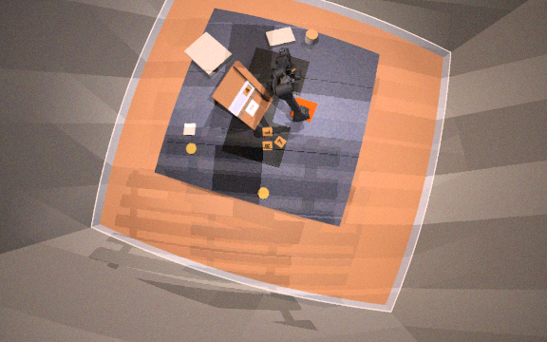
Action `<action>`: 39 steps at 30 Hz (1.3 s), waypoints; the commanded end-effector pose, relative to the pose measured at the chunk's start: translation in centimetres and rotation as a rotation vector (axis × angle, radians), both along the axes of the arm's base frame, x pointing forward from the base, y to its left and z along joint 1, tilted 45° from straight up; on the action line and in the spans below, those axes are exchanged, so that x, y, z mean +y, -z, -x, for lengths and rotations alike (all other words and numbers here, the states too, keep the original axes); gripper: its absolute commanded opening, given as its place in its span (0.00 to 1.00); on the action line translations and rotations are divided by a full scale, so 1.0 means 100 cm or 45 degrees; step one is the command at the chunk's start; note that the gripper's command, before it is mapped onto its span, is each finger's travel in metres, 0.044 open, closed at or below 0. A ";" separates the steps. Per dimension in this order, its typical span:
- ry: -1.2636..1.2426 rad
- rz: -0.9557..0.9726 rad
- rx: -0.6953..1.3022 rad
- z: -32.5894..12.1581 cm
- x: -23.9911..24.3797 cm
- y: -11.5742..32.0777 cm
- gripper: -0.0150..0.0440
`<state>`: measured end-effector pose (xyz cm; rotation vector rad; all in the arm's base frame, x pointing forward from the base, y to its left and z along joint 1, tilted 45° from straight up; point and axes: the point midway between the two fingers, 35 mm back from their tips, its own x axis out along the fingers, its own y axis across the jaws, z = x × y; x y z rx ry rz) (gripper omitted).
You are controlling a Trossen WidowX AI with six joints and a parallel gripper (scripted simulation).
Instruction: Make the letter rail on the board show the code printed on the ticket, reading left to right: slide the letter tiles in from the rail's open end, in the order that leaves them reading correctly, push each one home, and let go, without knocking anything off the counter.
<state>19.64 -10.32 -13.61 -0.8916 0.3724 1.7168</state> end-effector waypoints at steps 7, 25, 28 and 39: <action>0.007 -0.008 0.005 0.001 0.002 0.001 0.83; 0.007 -0.008 0.005 0.001 0.002 0.001 0.83; 0.007 -0.008 0.005 0.001 0.002 0.001 0.83; 0.007 -0.008 0.005 0.001 0.002 0.001 0.72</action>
